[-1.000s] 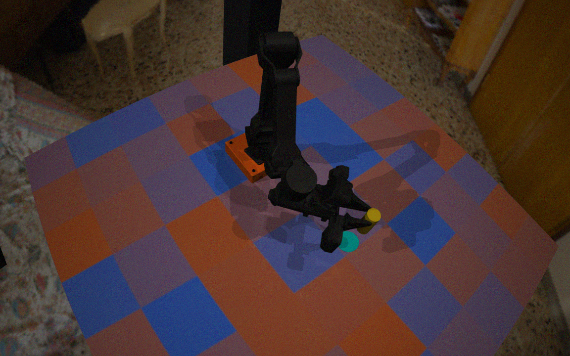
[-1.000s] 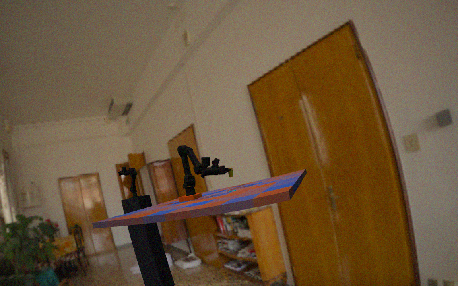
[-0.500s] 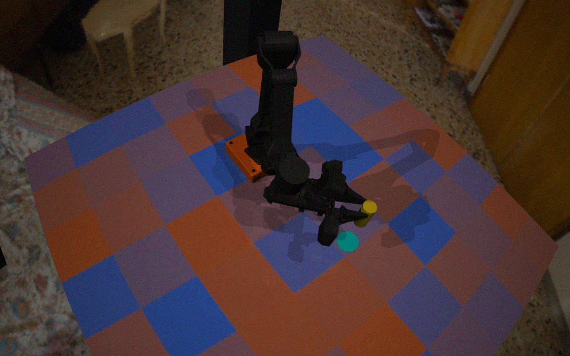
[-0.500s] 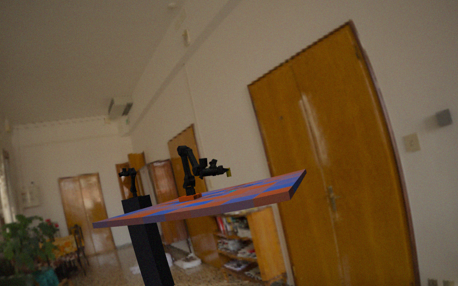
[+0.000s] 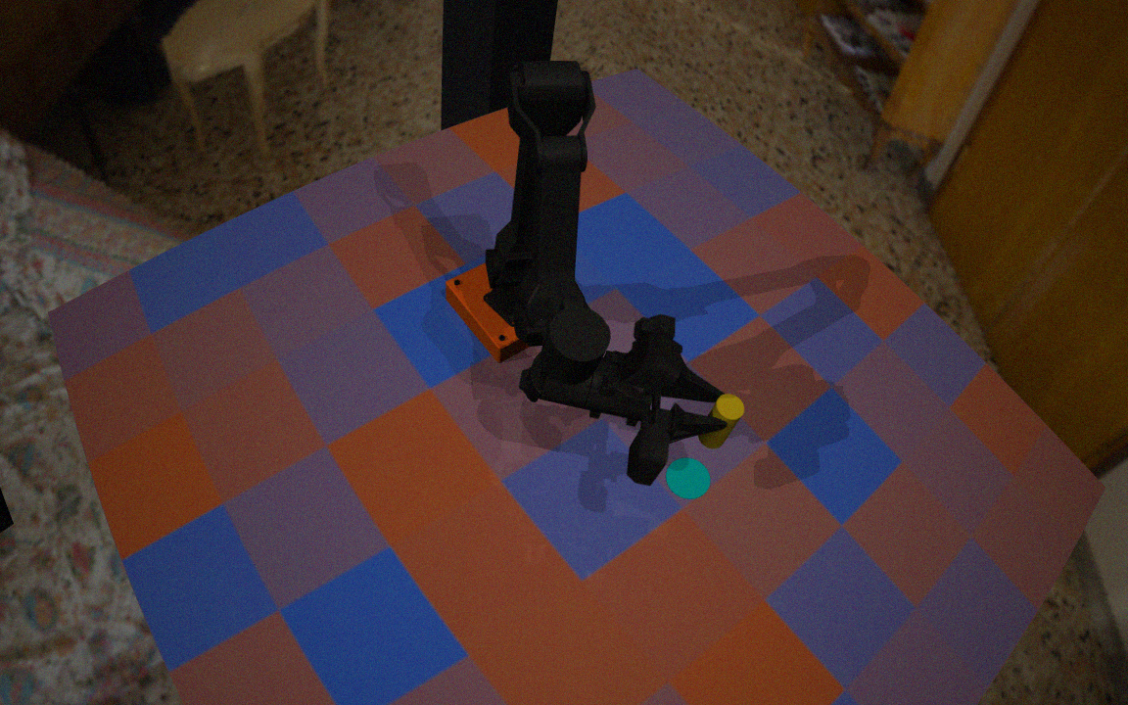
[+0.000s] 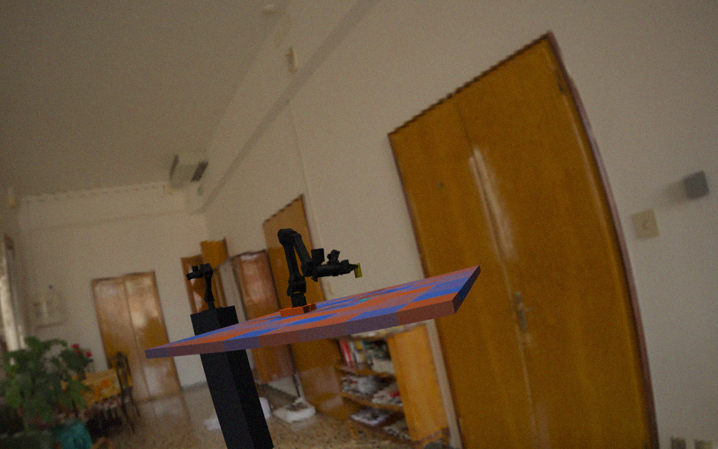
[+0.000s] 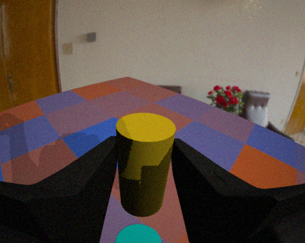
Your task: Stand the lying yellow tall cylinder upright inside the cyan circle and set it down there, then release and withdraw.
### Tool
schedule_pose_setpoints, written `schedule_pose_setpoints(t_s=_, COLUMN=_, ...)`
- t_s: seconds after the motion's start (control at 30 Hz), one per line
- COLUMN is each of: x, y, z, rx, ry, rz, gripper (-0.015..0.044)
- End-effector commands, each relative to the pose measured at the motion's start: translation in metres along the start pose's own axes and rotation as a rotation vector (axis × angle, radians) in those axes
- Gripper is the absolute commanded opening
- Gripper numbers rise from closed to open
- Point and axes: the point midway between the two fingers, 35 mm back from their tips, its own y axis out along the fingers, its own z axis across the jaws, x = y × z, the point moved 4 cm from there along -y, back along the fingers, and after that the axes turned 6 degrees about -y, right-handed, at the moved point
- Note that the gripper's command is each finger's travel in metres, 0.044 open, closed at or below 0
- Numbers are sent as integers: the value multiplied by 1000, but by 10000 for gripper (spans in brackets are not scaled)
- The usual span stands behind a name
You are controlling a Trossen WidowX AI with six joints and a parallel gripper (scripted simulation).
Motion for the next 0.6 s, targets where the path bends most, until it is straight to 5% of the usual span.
schedule_pose_setpoints(t_s=0.0, x=1, y=0, z=0, rx=3, ry=-1, rz=-3, gripper=105)
schedule_pose_setpoints(t_s=0.57, x=-35, y=5, z=-1, rx=5, ry=34, rz=3, gripper=105)
